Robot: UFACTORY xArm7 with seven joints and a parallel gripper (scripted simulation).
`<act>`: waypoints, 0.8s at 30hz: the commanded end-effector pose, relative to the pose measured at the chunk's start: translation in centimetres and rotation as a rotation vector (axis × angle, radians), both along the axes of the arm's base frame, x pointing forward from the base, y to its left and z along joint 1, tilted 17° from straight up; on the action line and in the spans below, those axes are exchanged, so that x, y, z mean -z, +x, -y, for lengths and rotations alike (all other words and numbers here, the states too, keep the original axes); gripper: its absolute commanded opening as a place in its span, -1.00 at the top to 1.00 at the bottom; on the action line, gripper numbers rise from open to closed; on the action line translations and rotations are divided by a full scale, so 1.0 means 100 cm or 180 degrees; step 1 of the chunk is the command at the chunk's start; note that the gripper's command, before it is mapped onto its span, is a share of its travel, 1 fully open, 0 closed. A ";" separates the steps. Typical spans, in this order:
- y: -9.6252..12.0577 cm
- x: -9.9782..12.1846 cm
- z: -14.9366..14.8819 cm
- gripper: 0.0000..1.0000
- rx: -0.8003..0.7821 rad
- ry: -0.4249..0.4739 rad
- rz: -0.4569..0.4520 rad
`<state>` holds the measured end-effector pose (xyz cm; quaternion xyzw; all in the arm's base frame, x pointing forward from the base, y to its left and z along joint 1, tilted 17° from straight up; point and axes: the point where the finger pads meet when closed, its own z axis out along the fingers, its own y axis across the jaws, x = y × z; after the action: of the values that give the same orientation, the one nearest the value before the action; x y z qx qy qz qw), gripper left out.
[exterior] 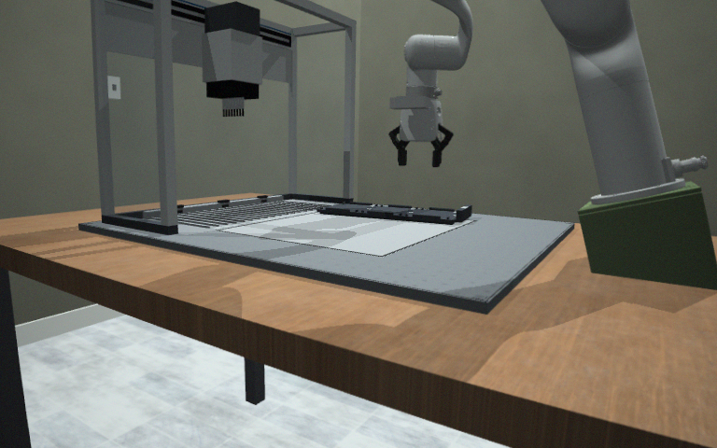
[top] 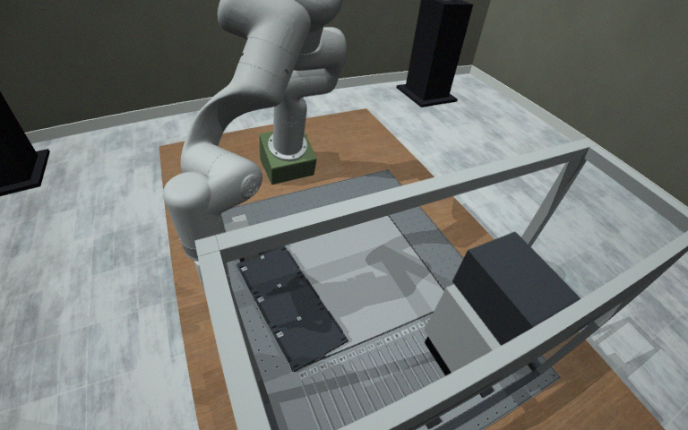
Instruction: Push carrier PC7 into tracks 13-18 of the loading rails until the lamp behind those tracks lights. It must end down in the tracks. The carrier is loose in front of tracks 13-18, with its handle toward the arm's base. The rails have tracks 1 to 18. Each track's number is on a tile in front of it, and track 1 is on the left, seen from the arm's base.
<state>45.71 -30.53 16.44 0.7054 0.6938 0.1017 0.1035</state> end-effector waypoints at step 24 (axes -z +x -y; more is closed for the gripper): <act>0.012 0.035 0.002 -1.00 0.0004 -0.0007 0.0014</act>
<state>46.74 -30.55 12.96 0.7055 0.6937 0.1016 0.1034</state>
